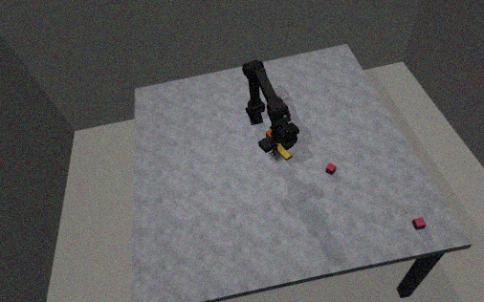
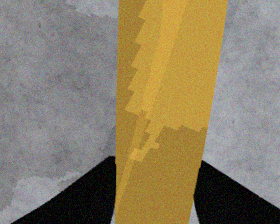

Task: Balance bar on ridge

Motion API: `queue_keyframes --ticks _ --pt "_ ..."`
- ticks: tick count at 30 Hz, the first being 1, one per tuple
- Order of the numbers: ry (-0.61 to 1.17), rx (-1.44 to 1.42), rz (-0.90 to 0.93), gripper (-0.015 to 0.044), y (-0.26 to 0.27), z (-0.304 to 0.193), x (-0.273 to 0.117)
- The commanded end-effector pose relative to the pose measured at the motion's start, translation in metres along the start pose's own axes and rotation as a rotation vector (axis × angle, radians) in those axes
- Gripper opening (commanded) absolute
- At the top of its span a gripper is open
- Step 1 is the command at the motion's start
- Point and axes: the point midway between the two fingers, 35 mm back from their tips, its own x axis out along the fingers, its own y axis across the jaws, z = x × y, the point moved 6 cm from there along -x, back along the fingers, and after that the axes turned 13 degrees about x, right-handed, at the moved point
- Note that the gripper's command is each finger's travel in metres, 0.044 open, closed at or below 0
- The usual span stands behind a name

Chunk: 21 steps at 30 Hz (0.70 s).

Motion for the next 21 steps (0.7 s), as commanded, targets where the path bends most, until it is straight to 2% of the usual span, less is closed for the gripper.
queue_keyframes --ticks 1,21 --pt "-0.002 0.002 -0.001 0.0000 -0.0002 0.0004 0.0008" --pt "-0.002 0.002 -0.001 0.0000 -0.0001 0.0003 0.0024"
